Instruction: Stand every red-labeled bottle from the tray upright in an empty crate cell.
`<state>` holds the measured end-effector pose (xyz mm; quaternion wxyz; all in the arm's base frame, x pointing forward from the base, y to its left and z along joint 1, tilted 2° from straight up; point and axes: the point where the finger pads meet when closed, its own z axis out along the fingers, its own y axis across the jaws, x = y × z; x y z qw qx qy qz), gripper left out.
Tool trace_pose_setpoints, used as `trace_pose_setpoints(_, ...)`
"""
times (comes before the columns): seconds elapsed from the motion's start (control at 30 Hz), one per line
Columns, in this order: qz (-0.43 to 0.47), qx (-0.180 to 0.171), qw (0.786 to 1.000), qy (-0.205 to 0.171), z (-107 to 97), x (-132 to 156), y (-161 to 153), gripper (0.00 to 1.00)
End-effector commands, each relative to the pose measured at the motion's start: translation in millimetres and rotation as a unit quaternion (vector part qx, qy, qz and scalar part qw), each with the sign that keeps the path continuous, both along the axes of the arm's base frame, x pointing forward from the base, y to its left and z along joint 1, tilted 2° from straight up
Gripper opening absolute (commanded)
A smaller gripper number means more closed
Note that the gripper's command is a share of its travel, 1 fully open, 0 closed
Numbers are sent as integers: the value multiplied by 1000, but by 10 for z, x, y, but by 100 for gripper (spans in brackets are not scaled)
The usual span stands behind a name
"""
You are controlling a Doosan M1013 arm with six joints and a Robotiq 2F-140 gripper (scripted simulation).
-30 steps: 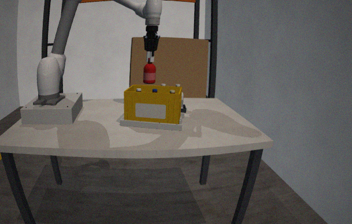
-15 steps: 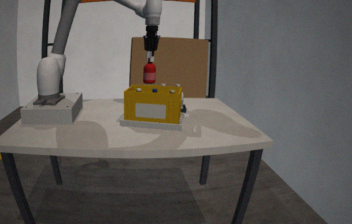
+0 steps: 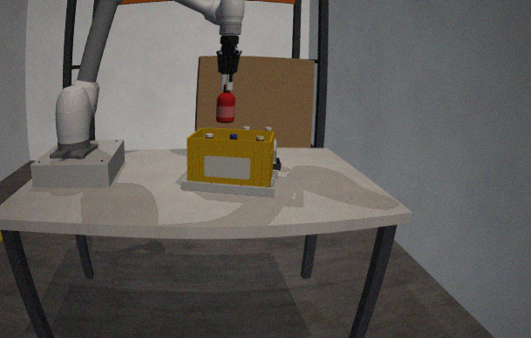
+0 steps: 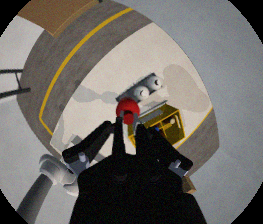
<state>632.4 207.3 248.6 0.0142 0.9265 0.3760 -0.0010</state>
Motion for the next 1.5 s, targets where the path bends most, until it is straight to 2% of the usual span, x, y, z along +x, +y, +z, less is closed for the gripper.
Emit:
trace_pose_setpoints(0.0, 0, 0, 1000, 0, 27, -1, 1, 0)
trace_pose_setpoints(1.47, 0, 0, 1000, 0, 80, -1, 2, 0)
